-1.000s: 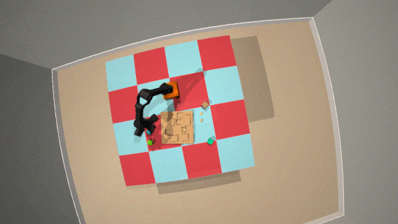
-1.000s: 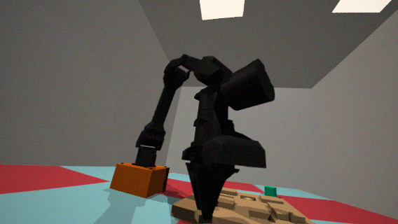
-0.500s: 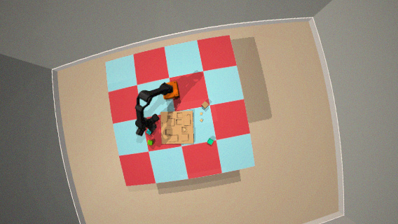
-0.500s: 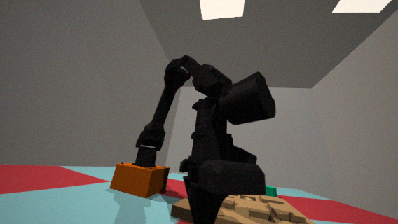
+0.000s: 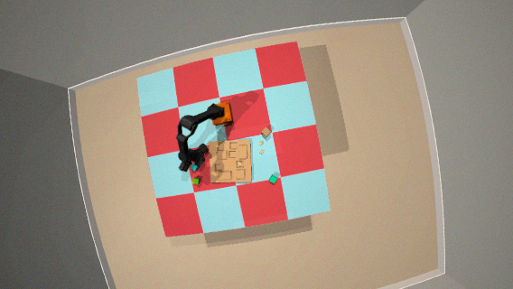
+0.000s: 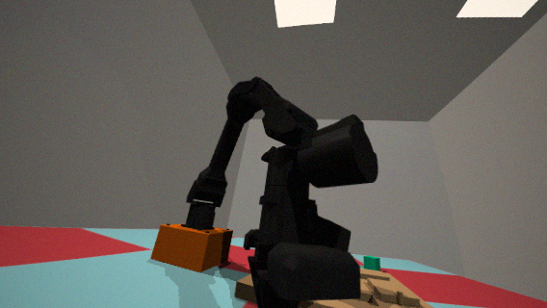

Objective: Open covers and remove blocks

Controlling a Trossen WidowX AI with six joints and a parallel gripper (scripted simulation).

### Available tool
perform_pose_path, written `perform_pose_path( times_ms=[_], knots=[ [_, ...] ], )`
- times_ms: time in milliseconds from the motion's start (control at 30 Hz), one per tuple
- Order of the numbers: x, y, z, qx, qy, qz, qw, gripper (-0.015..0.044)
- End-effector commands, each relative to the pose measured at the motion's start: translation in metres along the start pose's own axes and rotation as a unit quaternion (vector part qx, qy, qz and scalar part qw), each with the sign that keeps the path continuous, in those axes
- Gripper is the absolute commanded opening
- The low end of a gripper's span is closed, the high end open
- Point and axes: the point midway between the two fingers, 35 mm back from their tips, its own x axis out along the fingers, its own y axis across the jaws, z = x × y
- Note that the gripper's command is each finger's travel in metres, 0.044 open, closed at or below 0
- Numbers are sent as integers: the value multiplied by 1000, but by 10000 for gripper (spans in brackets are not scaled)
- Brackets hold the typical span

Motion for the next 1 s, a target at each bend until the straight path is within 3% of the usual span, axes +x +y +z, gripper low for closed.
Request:
perform_pose_path(
  times_ms=[0, 400, 967],
  knots=[
    [0, 0, 0, 0, 0, 0, 1000, 133],
    [-2, 0, 0, 0, 0, 0, 1000, 440],
    [-56, -1, 1, -1, 0, 2, 1000, 440]
  ],
)
